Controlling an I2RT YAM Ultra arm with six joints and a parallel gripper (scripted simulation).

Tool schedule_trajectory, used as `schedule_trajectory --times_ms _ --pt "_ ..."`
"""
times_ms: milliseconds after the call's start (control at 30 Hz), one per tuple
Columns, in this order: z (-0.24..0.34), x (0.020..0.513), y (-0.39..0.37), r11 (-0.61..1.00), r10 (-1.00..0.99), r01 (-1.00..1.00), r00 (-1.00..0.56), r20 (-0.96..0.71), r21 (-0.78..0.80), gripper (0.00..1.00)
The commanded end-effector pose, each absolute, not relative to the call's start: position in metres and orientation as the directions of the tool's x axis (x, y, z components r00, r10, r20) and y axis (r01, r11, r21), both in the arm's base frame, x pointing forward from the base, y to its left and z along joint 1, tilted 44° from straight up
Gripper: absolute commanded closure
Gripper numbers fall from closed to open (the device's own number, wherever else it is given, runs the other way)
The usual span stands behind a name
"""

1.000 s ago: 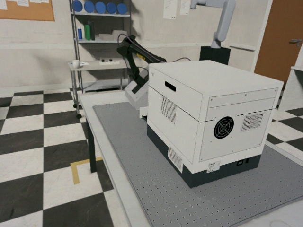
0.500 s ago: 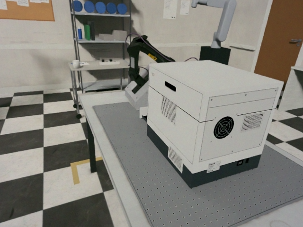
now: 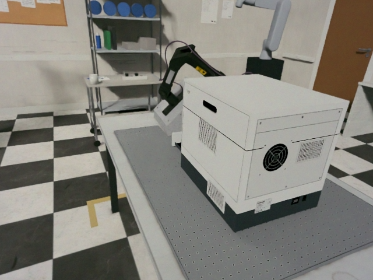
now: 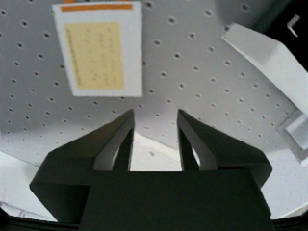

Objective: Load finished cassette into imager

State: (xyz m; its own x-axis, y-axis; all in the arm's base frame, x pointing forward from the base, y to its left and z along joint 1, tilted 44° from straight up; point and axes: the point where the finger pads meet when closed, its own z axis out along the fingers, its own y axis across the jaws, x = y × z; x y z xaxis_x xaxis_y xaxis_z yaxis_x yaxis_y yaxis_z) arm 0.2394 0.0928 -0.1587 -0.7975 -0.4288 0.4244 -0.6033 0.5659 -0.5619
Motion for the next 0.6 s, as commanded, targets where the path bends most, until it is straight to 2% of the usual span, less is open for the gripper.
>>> schedule_trajectory --times_ms 0,333,567 --pt "-0.165 0.242 0.112 0.589 -0.429 -0.58 -0.815 0.39 -0.563 0.65" --pt "-0.203 0.23 0.139 0.589 -0.428 -0.58 -0.815 0.391 -0.563 0.65" --pt "-0.194 0.239 0.146 0.61 -0.43 -0.56 -0.828 0.359 -0.561 0.65"
